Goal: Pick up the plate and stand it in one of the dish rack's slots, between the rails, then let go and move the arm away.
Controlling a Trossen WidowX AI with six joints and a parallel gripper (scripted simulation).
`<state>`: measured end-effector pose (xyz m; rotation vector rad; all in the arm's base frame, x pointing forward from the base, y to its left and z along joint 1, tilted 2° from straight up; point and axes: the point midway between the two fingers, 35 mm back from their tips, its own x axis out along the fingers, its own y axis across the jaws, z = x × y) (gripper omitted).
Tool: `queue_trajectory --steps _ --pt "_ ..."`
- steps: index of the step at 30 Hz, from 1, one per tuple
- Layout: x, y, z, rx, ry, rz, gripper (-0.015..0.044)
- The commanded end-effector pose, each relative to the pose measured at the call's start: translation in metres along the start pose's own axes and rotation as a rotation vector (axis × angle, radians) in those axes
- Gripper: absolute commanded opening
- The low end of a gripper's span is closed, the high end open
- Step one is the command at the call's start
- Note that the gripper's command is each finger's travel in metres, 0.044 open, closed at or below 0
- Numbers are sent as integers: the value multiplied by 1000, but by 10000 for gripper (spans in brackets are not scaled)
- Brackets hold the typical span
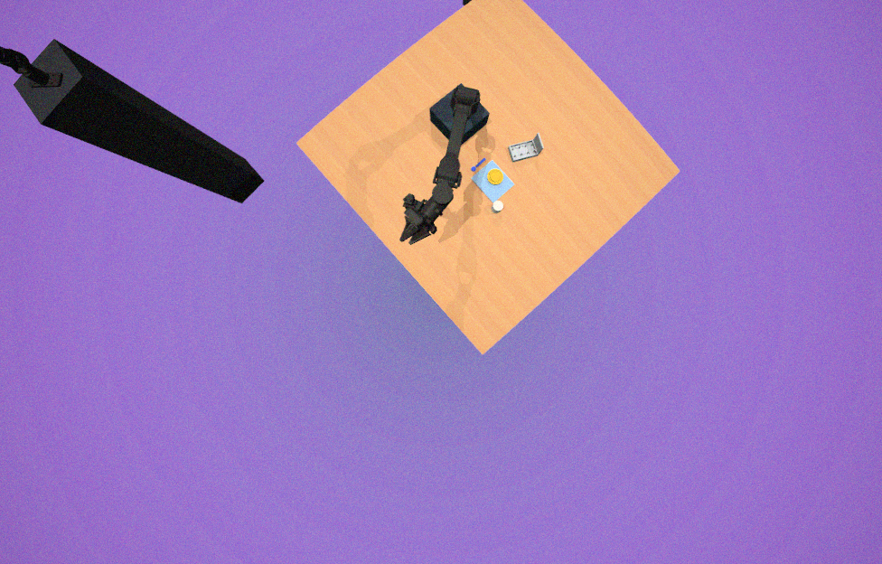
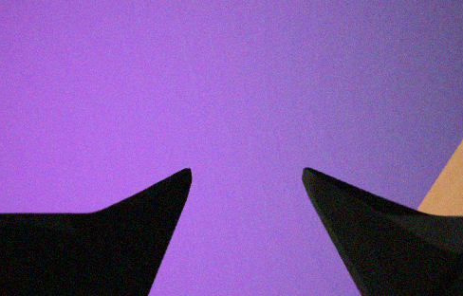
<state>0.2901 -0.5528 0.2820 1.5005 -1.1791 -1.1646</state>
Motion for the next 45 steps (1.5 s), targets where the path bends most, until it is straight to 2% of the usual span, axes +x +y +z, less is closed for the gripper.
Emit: queue_trajectory --steps 1,23,45 --pt "-13 -22 -16 -138 50 -70 400" --pt "-88 -125 -69 -786 343 -325 400" --pt "-186 -218 -88 -1408 763 -465 400"
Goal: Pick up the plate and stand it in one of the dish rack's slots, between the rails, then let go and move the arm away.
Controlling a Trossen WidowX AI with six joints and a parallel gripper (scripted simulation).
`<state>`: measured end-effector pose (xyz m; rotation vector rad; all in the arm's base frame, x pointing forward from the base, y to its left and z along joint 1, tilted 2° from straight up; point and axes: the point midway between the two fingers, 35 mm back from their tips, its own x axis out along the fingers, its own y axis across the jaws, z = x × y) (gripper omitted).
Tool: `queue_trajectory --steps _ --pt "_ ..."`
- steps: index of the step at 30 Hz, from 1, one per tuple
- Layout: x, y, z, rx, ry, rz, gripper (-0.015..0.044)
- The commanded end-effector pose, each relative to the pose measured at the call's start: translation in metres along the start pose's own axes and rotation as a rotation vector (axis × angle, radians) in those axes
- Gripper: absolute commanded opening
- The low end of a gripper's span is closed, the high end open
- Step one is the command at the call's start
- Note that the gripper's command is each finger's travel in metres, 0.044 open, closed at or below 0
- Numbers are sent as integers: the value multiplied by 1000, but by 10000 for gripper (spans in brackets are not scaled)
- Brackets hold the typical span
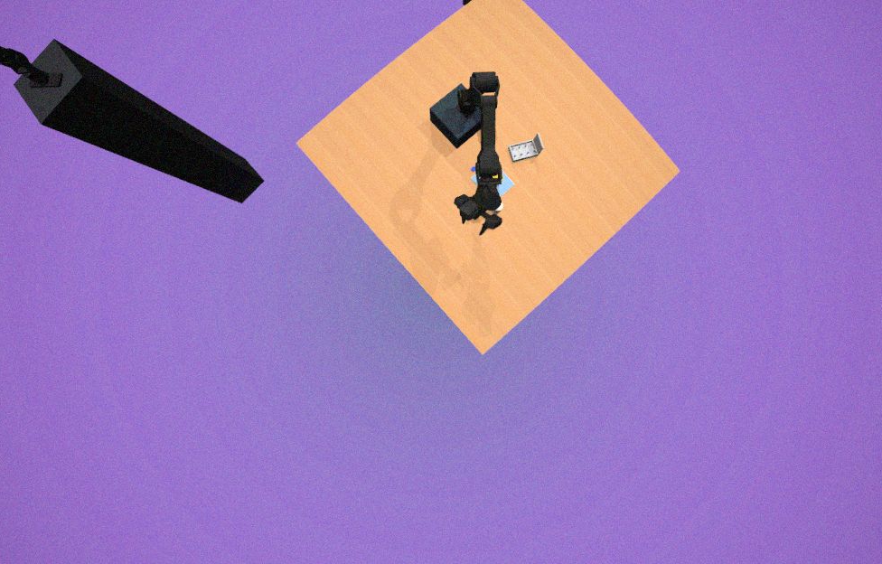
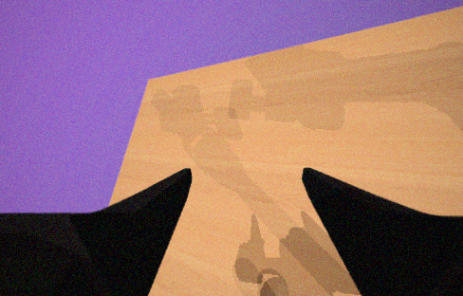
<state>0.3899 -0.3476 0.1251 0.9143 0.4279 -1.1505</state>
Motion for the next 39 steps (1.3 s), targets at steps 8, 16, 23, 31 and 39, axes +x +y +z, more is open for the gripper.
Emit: queue_trajectory --steps 8,16,23,31,39 --pt "-16 -8 -73 -356 196 -10 400" --pt "-32 -19 -120 -597 328 3 400" --pt "-49 -33 -157 -804 445 27 400" --pt "-70 -52 -196 -1036 580 70 400" --pt "-94 -75 -230 -1260 717 129 400"
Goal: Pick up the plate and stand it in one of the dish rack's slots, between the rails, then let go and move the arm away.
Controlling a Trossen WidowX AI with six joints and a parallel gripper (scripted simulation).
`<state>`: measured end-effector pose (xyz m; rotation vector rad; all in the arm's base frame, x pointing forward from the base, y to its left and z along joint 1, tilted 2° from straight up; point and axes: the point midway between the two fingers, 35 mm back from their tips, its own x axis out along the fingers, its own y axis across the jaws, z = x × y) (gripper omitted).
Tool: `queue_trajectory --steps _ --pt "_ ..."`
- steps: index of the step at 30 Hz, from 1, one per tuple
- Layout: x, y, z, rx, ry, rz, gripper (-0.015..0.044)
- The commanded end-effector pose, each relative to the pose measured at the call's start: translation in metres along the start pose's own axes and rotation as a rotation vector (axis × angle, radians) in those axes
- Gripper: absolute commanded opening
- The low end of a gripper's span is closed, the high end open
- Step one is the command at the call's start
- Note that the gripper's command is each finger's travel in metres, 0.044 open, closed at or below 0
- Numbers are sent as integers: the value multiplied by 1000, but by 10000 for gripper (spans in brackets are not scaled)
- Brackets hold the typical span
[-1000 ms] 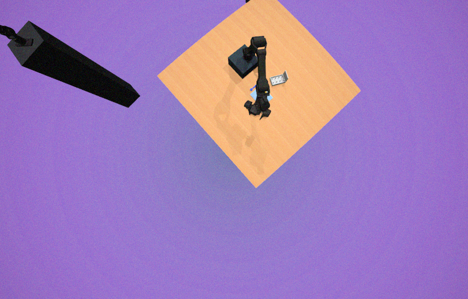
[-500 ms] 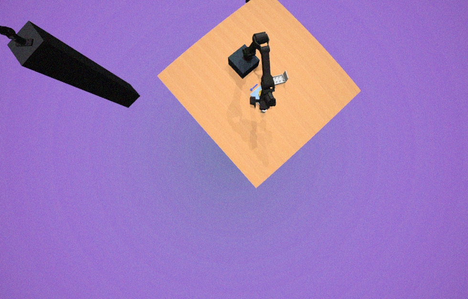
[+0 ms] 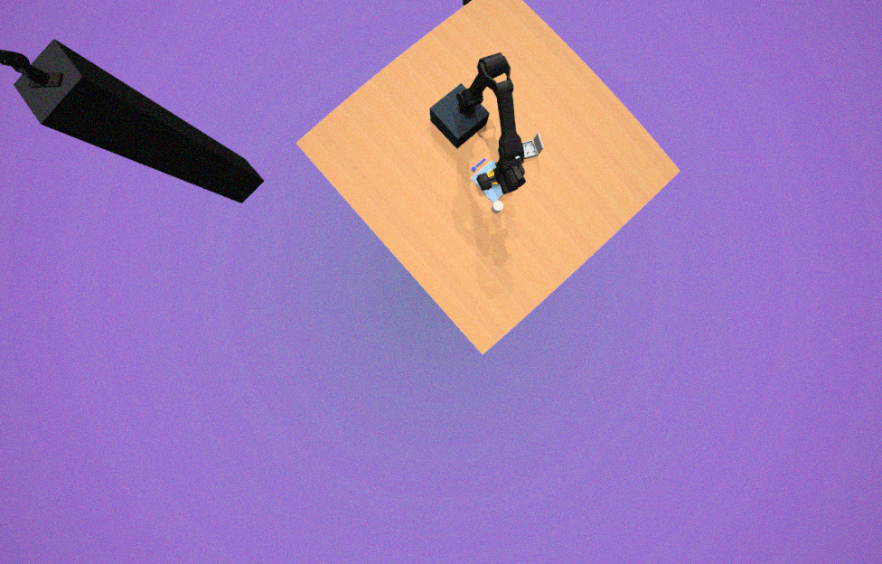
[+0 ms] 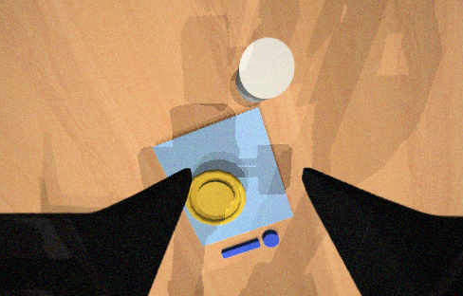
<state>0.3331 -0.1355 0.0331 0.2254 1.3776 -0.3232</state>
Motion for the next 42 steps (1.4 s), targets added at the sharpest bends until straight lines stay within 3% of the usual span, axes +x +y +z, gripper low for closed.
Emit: queue_trajectory --steps 1,8,42 --pt "2 16 -24 -138 66 39 400" --pt "2 30 -52 -296 139 84 400" --pt "47 32 -58 -296 140 84 400"
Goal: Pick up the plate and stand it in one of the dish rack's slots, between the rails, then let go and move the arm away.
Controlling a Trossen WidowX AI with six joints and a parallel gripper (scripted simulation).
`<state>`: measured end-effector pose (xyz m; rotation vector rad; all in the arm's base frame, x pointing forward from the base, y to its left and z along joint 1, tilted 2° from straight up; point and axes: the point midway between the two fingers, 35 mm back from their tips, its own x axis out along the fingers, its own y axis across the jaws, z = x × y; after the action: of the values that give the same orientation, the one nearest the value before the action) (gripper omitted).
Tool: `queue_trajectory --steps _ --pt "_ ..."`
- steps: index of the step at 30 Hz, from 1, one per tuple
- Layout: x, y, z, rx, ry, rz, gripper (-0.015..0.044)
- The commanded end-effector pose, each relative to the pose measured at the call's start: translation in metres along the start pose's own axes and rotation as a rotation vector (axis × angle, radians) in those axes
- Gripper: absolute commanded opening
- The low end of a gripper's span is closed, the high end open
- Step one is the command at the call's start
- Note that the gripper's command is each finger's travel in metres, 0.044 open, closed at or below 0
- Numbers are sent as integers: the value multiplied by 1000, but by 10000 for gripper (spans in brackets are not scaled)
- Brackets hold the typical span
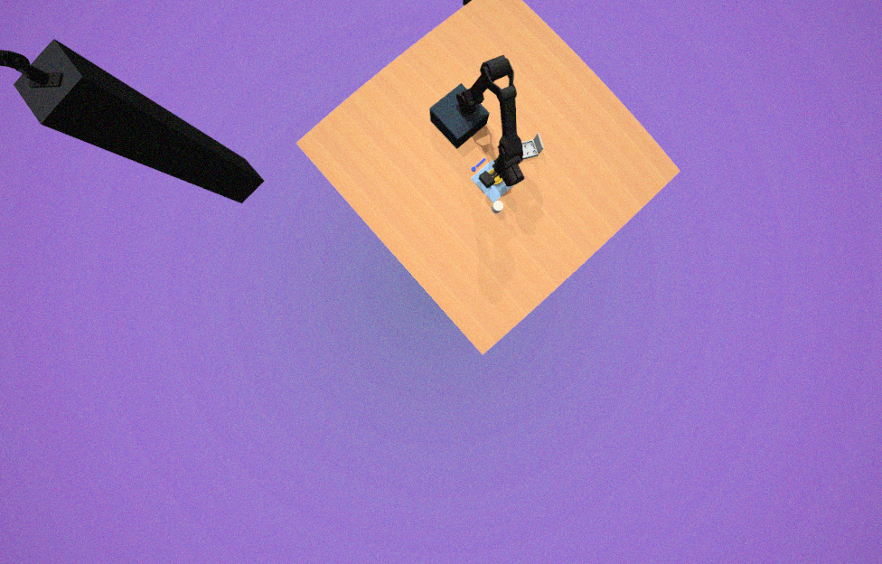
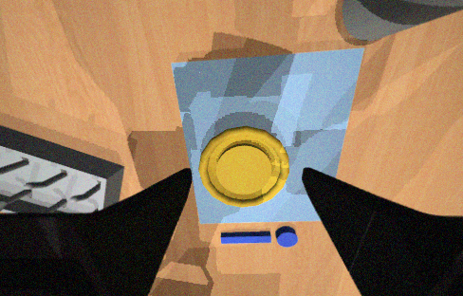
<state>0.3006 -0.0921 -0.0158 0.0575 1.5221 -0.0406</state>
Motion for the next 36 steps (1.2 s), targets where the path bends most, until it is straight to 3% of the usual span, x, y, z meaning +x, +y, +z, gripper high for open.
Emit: queue_trajectory --steps 1,18,29,36 --pt "10 1 -3 -4 8 8 400" --pt "22 1 -4 -4 8 8 394" --pt "22 1 -4 -4 8 8 321" --pt "-3 -1 3 -4 7 8 137"
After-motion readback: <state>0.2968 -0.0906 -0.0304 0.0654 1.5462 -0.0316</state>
